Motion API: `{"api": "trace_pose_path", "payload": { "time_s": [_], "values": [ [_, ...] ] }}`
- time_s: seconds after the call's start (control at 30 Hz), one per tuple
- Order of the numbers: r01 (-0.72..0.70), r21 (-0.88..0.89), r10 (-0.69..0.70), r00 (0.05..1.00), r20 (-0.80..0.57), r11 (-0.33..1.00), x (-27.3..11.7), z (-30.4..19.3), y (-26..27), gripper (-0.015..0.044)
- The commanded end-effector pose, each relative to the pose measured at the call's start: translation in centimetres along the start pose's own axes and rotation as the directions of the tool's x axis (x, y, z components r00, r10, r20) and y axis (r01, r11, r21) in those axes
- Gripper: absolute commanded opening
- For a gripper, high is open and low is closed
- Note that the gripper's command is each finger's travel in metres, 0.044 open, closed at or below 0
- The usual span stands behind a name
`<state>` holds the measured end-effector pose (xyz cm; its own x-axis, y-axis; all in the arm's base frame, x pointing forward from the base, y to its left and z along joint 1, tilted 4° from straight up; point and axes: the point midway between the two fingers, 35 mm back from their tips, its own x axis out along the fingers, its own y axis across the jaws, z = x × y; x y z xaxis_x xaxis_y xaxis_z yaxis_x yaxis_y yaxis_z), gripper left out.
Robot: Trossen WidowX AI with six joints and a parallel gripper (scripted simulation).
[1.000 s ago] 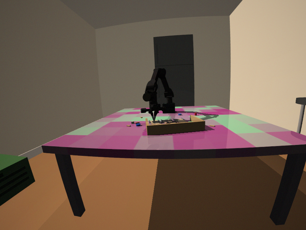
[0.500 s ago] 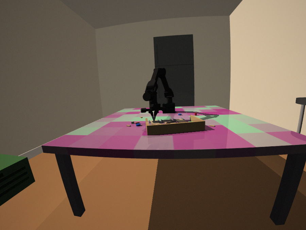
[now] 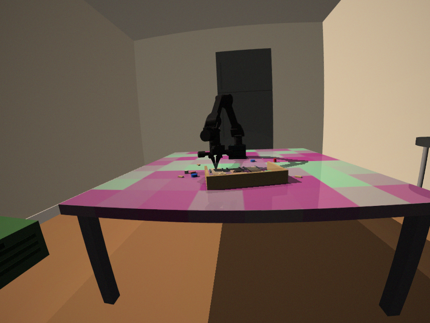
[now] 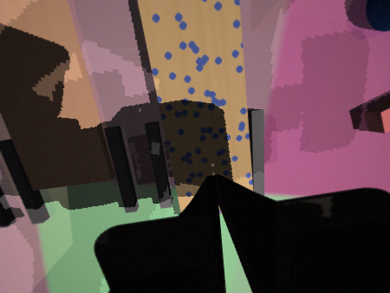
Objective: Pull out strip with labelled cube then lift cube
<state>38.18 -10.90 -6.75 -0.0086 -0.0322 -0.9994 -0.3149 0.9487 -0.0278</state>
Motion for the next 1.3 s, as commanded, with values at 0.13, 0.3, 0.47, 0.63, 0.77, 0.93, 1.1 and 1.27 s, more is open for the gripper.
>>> {"api": "trace_pose_path", "payload": {
  "time_s": [0.13, 0.3, 0.47, 0.63, 0.77, 0.93, 1.1, 1.27],
  "values": [
    [-0.005, 0.002, 0.005, 1.000, -0.024, 1.000, 0.5, -1.9, 0.1, 0.0000],
    [-0.005, 0.002, 0.006, 1.000, -0.024, 1.000, 0.5, -2.7, 0.1, 0.0000],
    [-0.005, 0.002, 0.006, 1.000, -0.025, 1.000, 0.5, -3.5, 0.2, 0.0000],
    [-0.005, 0.002, 0.006, 1.000, -0.026, 1.000, 0.6, -4.2, 0.2, 0.0000],
    [-0.006, 0.002, 0.006, 1.000, -0.026, 1.000, 0.6, -4.8, 0.2, 0.0000],
    [-0.006, 0.002, 0.006, 1.000, -0.026, 1.000, 0.6, -5.5, 0.2, 0.0000],
    [-0.006, 0.002, 0.006, 1.000, -0.027, 1.000, 0.6, -6.2, 0.3, 0.0000],
    [-0.006, 0.002, 0.006, 1.000, -0.028, 1.000, 0.6, -7.0, 0.3, 0.0000]
  ]
}}
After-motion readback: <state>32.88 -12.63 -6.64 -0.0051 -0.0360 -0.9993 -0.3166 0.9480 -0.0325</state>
